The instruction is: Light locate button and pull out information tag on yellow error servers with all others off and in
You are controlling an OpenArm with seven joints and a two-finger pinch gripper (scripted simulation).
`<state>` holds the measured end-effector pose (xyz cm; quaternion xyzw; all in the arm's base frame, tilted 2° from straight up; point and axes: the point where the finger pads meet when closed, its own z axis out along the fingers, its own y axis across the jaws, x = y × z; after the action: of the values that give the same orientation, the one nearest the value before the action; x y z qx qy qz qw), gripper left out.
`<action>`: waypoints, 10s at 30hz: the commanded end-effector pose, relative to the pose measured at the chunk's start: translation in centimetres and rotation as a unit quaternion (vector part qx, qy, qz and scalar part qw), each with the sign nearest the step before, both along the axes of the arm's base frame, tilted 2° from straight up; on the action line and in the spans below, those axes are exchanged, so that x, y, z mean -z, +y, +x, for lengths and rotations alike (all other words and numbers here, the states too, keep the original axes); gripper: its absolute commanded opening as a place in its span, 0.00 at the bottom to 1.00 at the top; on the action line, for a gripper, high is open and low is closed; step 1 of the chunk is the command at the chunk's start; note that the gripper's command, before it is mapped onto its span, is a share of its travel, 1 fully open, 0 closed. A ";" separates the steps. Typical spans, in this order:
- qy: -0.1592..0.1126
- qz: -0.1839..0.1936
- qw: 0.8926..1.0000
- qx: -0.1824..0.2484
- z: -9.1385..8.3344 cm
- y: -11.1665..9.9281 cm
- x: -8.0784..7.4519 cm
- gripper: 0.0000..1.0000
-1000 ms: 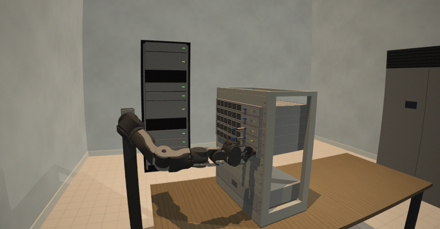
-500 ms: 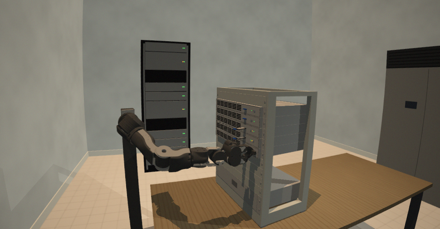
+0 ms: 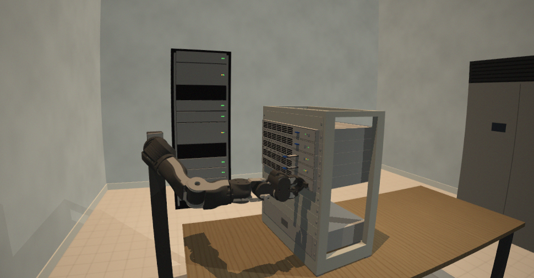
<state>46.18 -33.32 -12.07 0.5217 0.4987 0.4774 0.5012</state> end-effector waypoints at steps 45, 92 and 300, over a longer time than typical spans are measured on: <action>-0.004 0.002 1.000 0.009 -9.4 0.2 -0.6 0.00; -0.003 0.002 1.000 0.010 -7.4 -0.4 -4.9 0.00; -0.002 0.002 1.000 0.009 0.6 -0.7 -4.5 0.00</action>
<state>46.75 -34.11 -7.55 0.5266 0.4894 0.4751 0.5074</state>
